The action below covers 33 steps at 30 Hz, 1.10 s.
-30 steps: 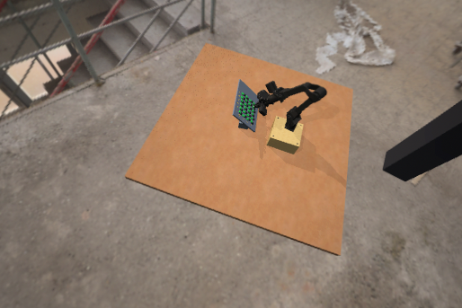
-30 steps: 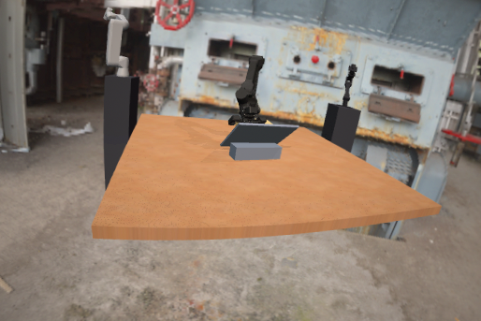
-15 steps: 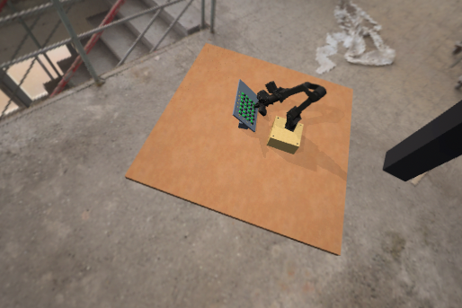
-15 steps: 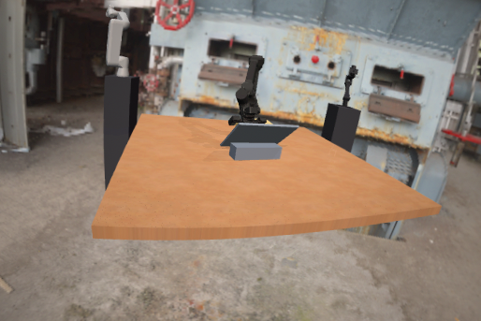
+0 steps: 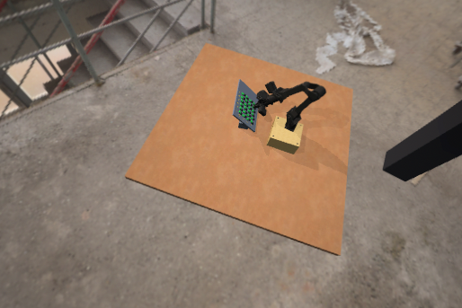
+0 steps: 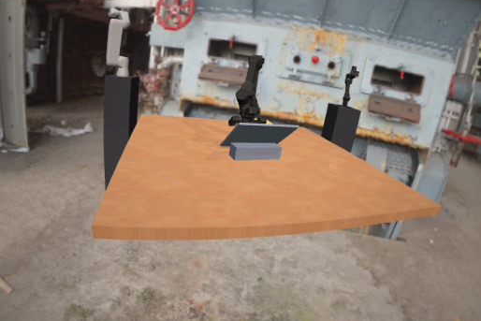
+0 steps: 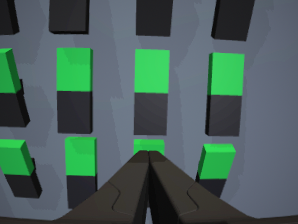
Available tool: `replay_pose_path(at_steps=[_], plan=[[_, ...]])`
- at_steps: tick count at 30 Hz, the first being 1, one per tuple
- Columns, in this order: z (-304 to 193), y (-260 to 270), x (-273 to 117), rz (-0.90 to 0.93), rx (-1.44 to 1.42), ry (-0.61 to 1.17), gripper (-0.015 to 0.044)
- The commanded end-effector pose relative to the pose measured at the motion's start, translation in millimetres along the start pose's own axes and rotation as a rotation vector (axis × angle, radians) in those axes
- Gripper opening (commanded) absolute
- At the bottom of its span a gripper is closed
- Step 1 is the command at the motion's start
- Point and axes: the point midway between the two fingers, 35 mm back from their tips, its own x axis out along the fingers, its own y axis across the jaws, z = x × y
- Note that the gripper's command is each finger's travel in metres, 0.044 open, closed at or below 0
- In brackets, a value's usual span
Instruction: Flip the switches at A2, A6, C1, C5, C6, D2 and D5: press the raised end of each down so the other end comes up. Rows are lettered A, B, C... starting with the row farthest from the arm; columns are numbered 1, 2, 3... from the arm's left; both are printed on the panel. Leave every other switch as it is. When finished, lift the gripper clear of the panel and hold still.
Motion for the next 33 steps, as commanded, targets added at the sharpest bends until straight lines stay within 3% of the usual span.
replay_pose_path(at_steps=[1,4,12,25,33], plan=[[-0.3,-0.3,0.7,-0.002,0.003,0.001,0.0],[0.1,-1.0,-4.8,0.0,0.0,-0.001,0.0],[-2.8,-0.7,-63.1,-0.002,0.002,-0.021,0.0],[47.8,45.7,-72.2,0.0,0.005,-0.024,0.0],[48.7,46.7,-72.6,0.0,0.005,-0.026,0.0]])
